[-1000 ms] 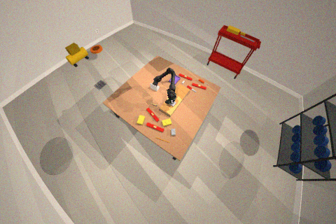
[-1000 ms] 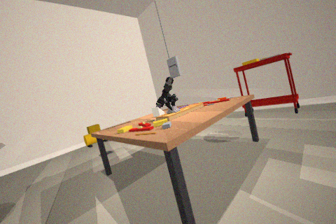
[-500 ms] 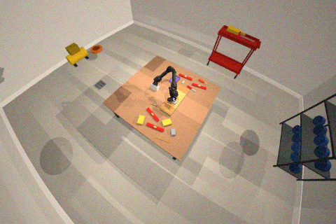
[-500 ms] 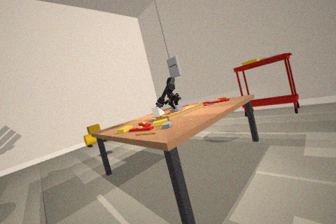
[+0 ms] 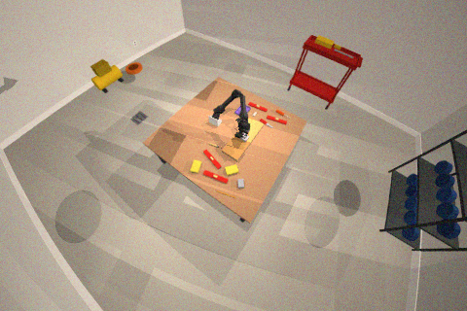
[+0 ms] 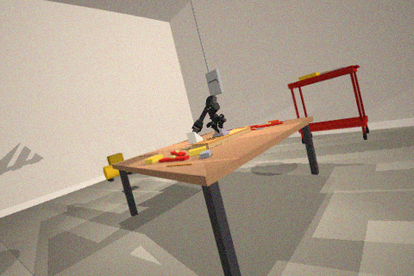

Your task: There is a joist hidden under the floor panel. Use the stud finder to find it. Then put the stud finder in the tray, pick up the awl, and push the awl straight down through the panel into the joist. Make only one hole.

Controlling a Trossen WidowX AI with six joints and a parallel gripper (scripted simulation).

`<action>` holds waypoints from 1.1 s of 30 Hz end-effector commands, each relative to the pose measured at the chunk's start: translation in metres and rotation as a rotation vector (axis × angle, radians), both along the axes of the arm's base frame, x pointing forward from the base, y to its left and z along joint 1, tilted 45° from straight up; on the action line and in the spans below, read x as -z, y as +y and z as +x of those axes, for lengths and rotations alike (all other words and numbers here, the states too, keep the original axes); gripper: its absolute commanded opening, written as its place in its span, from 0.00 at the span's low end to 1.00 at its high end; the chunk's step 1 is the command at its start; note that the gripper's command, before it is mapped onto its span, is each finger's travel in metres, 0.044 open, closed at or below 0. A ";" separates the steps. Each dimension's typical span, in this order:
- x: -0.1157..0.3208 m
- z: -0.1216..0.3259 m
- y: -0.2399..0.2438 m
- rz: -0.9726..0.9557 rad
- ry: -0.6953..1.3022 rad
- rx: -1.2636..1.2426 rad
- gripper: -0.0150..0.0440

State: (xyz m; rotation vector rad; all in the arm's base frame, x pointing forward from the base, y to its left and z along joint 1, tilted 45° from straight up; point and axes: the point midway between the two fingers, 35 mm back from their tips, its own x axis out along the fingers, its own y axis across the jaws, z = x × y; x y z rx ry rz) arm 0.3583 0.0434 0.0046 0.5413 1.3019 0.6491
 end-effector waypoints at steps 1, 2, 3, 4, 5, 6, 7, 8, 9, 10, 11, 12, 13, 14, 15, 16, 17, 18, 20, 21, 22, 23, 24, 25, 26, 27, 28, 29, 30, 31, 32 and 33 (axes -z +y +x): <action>-0.010 -0.003 0.011 0.006 0.001 0.000 0.25; -0.012 -0.003 0.013 0.006 0.001 0.000 0.25; -0.014 -0.003 0.015 0.007 0.002 0.000 0.25; -0.016 -0.004 0.017 0.007 0.002 0.000 0.25; -0.018 -0.004 0.020 0.007 0.002 0.000 0.25; -0.020 -0.004 0.022 0.007 0.002 0.000 0.25; -0.022 -0.005 0.024 0.007 0.002 0.000 0.25; -0.024 -0.005 0.026 0.007 0.002 0.000 0.25; -0.026 -0.006 0.028 0.007 0.002 0.000 0.25; -0.028 -0.006 0.030 0.007 0.002 0.000 0.25; -0.030 -0.006 0.032 0.008 0.002 0.000 0.25; -0.032 -0.007 0.034 0.008 0.002 0.000 0.25; -0.034 -0.007 0.036 0.008 0.002 0.000 0.25; -0.036 -0.007 0.038 0.008 0.002 0.000 0.25; -0.038 -0.008 0.040 0.008 0.002 0.000 0.25; -0.040 -0.008 0.042 0.008 0.002 0.000 0.25; -0.042 -0.008 0.044 0.008 0.002 0.000 0.25; -0.044 -0.009 0.046 0.009 0.002 0.000 0.25; -0.048 -0.009 0.050 0.009 0.002 0.000 0.25; -0.050 -0.010 0.052 0.009 0.002 0.000 0.25; -0.052 -0.010 0.054 0.009 0.002 0.000 0.25; -0.054 -0.011 0.056 0.009 0.002 0.000 0.25; -0.056 -0.011 0.058 0.009 0.002 0.000 0.25; -0.058 -0.011 0.060 0.009 0.002 0.000 0.25; -0.060 -0.012 0.062 0.010 0.003 0.000 0.25; -0.062 -0.012 0.064 0.010 0.003 0.000 0.25; -0.064 -0.012 0.066 0.010 0.003 0.000 0.25; -0.066 -0.013 0.068 0.010 0.003 0.000 0.25; -0.068 -0.013 0.070 0.010 0.003 0.000 0.25; -0.070 -0.013 0.072 0.010 0.003 0.000 0.25; -0.072 -0.014 0.074 0.010 0.003 0.000 0.25; -0.074 -0.014 0.076 0.010 0.003 0.000 0.25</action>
